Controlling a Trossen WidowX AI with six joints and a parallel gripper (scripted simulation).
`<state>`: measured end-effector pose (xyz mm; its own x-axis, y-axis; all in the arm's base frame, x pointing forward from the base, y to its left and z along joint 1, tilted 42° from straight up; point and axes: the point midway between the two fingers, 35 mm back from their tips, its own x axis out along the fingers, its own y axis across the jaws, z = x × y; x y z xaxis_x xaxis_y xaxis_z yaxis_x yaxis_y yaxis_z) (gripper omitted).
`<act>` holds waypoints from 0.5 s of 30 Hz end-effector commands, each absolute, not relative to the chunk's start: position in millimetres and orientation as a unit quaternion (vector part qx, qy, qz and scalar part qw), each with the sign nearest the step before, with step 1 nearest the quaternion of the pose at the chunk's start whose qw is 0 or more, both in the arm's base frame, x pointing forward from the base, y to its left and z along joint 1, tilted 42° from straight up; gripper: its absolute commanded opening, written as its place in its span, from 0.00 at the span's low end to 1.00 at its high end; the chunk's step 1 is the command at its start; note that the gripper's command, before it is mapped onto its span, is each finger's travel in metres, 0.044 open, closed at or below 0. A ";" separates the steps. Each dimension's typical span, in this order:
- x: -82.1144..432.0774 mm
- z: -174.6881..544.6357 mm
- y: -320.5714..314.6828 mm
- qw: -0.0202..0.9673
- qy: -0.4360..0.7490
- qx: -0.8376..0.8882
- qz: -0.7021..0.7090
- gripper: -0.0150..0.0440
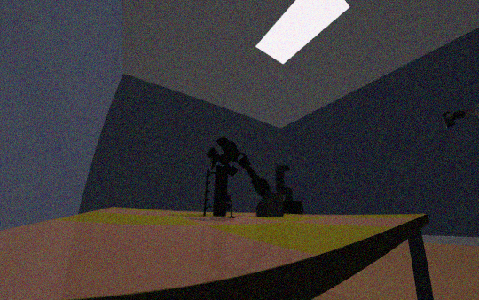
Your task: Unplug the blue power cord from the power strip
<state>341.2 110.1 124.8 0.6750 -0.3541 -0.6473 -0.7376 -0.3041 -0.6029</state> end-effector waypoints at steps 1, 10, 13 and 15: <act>310.3 57.4 81.1 0.395 0.508 -0.722 0.255 0.53; 276.4 28.1 57.4 0.307 0.619 -0.670 0.271 0.53; 276.4 28.1 57.4 0.307 0.619 -0.670 0.271 0.53; 276.4 28.1 57.4 0.307 0.619 -0.670 0.271 0.53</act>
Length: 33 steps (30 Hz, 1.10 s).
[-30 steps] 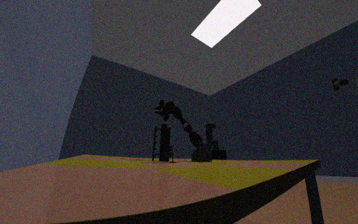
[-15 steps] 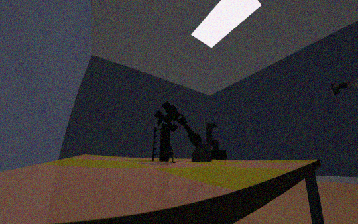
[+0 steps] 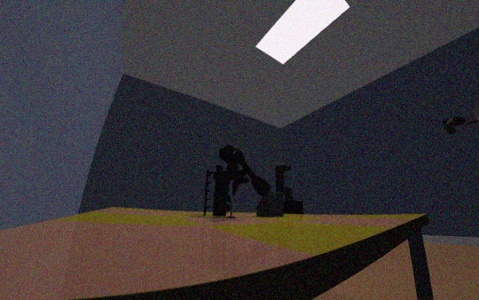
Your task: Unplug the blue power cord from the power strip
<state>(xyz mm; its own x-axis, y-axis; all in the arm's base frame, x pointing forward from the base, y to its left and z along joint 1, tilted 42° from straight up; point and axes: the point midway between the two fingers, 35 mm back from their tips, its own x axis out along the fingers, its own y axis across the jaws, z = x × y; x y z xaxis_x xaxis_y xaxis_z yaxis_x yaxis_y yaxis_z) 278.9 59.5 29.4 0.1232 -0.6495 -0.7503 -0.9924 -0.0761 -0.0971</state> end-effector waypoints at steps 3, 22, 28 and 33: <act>277.3 28.1 57.5 0.307 0.619 -0.670 0.271 0.53; 276.9 45.9 37.8 0.307 0.619 -0.670 0.271 0.53; 276.2 52.2 30.4 0.307 0.619 -0.670 0.271 0.53; 275.8 54.8 27.3 0.307 0.619 -0.670 0.271 0.53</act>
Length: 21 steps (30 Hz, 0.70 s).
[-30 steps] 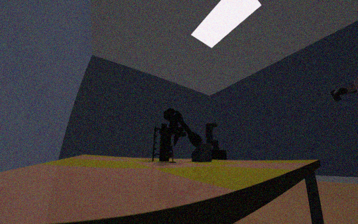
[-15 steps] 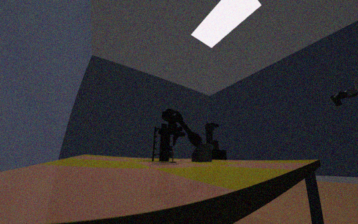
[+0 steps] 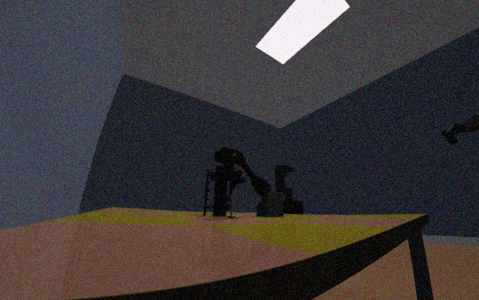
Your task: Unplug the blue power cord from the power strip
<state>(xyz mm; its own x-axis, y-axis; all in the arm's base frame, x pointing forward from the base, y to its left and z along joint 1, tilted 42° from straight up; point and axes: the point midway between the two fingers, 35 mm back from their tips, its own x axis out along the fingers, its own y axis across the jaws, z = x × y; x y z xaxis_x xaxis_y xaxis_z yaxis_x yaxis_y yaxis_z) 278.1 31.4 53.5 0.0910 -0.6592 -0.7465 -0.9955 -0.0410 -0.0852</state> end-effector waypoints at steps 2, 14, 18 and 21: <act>275.8 54.8 27.3 0.307 0.619 -0.670 0.271 0.53; 276.8 45.9 19.3 0.307 0.619 -0.670 0.270 0.53; 276.8 45.9 19.3 0.307 0.619 -0.670 0.270 0.53; 278.1 47.7 21.3 0.311 0.619 -0.669 0.269 0.44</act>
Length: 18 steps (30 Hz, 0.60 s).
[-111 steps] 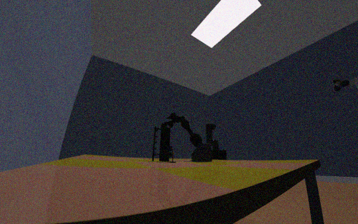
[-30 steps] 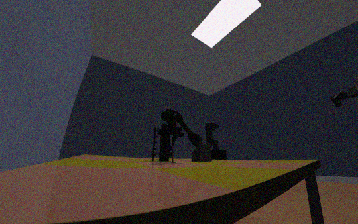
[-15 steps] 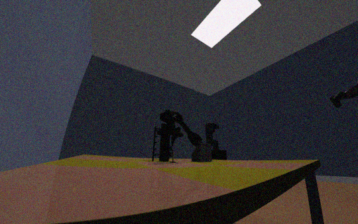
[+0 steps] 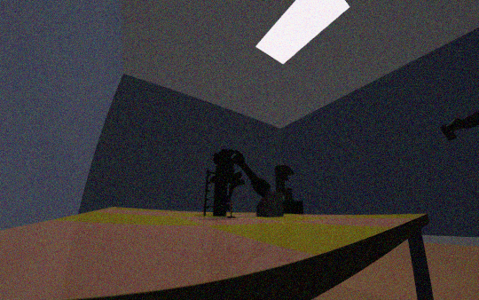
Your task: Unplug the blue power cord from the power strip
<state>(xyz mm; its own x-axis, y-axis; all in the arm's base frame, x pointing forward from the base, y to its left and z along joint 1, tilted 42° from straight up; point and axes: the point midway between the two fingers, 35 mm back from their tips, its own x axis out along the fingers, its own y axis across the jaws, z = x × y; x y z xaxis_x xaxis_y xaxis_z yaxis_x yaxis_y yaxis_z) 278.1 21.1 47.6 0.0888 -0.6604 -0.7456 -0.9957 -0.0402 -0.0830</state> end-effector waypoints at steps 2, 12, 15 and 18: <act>278.1 47.7 21.3 0.311 0.619 -0.669 0.269 0.38; 278.3 47.2 21.9 0.311 0.619 -0.669 0.269 0.25; 278.7 45.2 24.3 0.311 0.619 -0.669 0.270 0.25; 279.3 42.2 28.0 0.311 0.619 -0.669 0.270 0.25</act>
<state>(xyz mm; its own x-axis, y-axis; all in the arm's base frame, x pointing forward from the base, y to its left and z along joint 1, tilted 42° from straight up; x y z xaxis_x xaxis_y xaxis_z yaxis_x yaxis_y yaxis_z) 277.4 21.1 46.5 0.0846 -0.6663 -0.7409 -0.9962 -0.0396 -0.0781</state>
